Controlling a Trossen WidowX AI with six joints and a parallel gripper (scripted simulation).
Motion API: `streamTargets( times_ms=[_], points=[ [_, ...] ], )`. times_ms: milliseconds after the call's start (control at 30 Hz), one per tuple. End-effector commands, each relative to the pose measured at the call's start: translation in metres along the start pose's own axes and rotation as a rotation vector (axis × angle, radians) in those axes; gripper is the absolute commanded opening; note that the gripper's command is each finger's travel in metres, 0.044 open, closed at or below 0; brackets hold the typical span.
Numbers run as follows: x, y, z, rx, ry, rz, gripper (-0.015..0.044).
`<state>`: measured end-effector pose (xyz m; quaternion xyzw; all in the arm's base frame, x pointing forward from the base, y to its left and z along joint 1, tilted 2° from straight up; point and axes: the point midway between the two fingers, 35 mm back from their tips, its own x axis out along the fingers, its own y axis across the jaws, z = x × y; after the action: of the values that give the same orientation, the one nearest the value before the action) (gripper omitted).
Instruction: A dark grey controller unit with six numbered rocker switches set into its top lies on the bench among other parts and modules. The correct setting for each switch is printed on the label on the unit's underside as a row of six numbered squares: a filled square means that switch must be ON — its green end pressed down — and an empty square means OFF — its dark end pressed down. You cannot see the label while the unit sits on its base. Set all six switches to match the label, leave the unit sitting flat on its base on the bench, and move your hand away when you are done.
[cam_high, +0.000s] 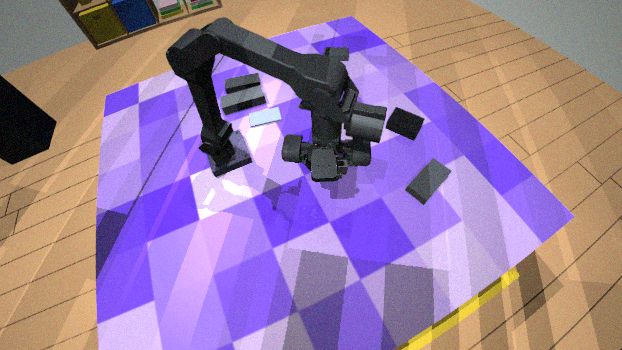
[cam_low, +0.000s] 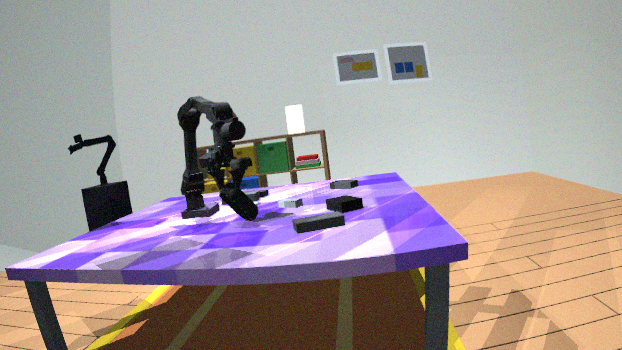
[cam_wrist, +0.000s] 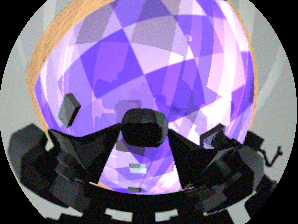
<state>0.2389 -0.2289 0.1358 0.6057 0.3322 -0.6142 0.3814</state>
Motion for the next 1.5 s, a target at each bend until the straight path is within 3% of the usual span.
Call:
streamTargets(
  times_ms=[0, 1467],
  points=[
    [-0.003, 0.001, -0.006, -0.002, 0.007, 0.002, 0.0336],
    [-0.015, 0.000, -0.040, -0.002, 0.010, 0.002, 0.0336]
  ],
)
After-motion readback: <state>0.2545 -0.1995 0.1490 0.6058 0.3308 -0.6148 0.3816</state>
